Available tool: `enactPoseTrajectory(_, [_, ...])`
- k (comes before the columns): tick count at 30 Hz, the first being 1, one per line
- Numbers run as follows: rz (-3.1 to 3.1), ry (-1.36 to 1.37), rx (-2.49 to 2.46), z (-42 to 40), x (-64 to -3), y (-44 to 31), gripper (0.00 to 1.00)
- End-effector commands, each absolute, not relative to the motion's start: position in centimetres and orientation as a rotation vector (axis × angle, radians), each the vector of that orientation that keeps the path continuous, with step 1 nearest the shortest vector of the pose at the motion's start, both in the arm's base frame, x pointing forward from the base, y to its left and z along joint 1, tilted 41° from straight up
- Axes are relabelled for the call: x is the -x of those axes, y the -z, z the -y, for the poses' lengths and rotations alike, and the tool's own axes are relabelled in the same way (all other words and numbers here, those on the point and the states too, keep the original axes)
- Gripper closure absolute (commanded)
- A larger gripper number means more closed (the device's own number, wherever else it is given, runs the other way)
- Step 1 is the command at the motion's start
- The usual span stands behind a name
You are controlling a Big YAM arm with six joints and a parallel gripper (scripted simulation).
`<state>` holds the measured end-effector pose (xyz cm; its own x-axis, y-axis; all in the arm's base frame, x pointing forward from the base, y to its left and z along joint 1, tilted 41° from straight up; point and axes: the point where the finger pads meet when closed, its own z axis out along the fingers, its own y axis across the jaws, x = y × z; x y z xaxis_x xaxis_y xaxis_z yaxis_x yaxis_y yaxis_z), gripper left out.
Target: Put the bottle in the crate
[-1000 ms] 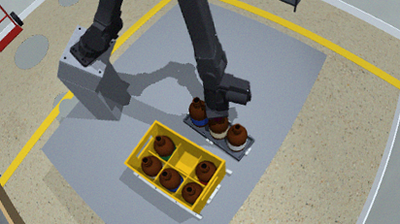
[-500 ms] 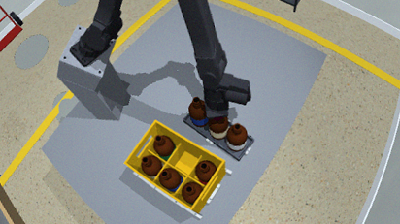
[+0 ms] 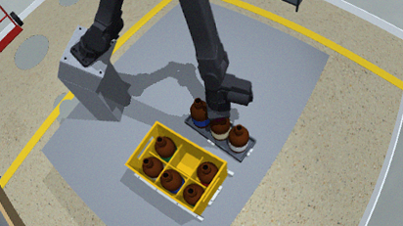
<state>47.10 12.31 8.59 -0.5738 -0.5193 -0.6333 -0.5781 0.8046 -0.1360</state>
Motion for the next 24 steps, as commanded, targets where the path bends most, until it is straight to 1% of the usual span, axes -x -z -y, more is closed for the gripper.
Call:
enactPoseTrajectory(1, [-2.287, -0.119, 0.795, -12.9, -47.9, -9.0, 1.0])
enactPoseTrajectory(24, [-2.298, -0.112, 0.79, -11.8, -46.5, -9.8, 1.0])
